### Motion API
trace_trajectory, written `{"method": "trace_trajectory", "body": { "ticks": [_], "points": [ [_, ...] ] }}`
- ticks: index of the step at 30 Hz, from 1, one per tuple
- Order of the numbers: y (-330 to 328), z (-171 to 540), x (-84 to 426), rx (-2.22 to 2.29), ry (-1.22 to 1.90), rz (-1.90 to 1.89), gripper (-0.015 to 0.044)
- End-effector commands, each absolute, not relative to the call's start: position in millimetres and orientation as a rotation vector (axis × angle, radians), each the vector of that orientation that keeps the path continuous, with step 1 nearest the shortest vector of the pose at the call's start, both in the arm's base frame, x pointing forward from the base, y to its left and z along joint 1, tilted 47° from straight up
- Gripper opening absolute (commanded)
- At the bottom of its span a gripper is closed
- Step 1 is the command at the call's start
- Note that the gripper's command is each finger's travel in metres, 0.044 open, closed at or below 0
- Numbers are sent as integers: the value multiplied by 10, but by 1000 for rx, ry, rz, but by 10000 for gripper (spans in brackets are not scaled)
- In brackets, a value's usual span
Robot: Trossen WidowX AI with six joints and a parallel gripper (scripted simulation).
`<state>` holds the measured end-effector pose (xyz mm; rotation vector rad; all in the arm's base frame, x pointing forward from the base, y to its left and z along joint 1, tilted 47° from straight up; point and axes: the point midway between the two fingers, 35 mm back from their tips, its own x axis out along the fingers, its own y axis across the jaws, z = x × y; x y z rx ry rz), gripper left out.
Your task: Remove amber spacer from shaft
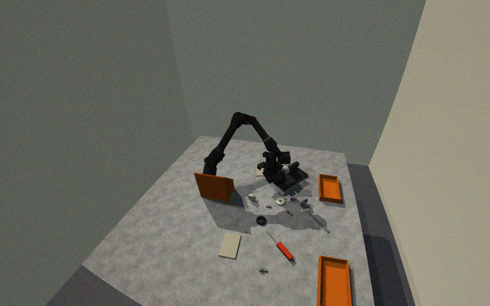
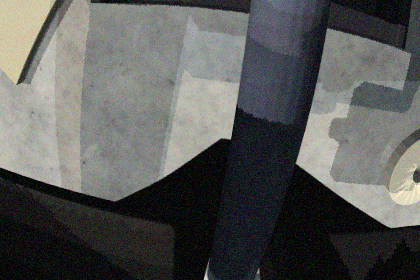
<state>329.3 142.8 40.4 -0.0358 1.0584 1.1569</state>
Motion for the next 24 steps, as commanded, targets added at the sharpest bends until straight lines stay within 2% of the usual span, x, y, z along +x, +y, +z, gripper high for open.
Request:
{"method": "trace_trajectory", "body": {
  "ticks": [1,24],
  "points": [
    [1449,438,3320,-31,1049,1161,0],
    [1488,481,3369,-31,1049,1161,0]
  ]
}}
